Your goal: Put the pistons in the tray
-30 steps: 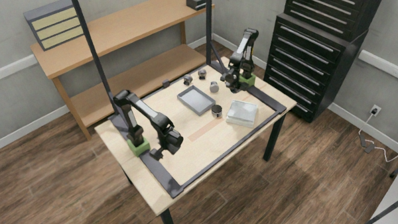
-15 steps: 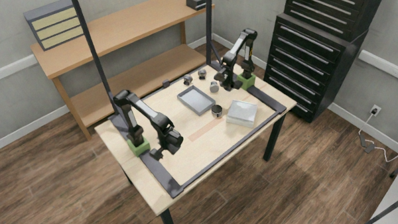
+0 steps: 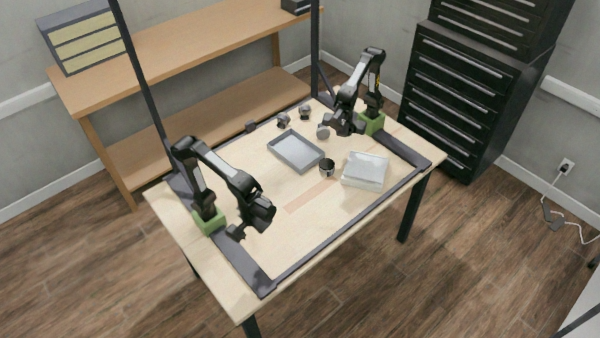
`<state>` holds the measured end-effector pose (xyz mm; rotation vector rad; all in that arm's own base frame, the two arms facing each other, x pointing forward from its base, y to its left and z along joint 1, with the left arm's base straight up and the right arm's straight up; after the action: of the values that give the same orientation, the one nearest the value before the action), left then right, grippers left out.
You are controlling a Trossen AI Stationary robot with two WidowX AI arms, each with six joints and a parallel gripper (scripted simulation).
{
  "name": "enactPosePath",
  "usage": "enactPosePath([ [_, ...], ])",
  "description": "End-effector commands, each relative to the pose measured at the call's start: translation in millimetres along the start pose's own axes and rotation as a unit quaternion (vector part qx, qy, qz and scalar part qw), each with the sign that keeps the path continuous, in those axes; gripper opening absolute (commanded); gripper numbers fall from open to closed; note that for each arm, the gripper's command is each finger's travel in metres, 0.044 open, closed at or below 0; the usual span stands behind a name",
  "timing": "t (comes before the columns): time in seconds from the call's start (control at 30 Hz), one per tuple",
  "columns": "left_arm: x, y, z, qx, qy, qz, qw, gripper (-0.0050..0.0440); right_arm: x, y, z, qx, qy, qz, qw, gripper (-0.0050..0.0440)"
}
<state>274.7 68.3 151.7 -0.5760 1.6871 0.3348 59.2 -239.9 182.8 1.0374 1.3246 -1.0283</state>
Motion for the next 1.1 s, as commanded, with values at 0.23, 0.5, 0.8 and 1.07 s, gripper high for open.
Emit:
enactPosePath([
  [0.23, -10.5, 4.2, 8.1, -0.106, 0.033, -0.046, 0.993, 0.0158, -8.5, 1.0, 3.5, -0.003, -0.017, 0.001, 1.0, 0.04],
  [0.5, -0.7, 7.9, 7.0, -0.155, 0.059, -0.064, 0.984, 0.0158, -8.5, 1.0, 3.5, -0.003, -0.017, 0.001, 1.0, 0.04],
  [0.8, 12.2, 6.1, 7.7, -0.152, 0.062, -0.062, 0.984, 0.0158, -8.5, 1.0, 3.5, -0.003, -0.017, 0.001, 1.0, 0.04],
  [1.07, 25.8, 6.0, 8.6, -0.152, 0.062, -0.062, 0.984, 0.0158, -8.5, 1.0, 3.5, -0.003, -0.017, 0.001, 1.0, 0.04],
])
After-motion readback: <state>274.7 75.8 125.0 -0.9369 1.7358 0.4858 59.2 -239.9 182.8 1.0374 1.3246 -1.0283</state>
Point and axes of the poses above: on each arm, the point midway between the two fingers, 35 mm back from their tips, its own x axis out along the fingers, its own y axis across the jaws, z = x × y, the point moved 6 cm from there along -x, back along the fingers
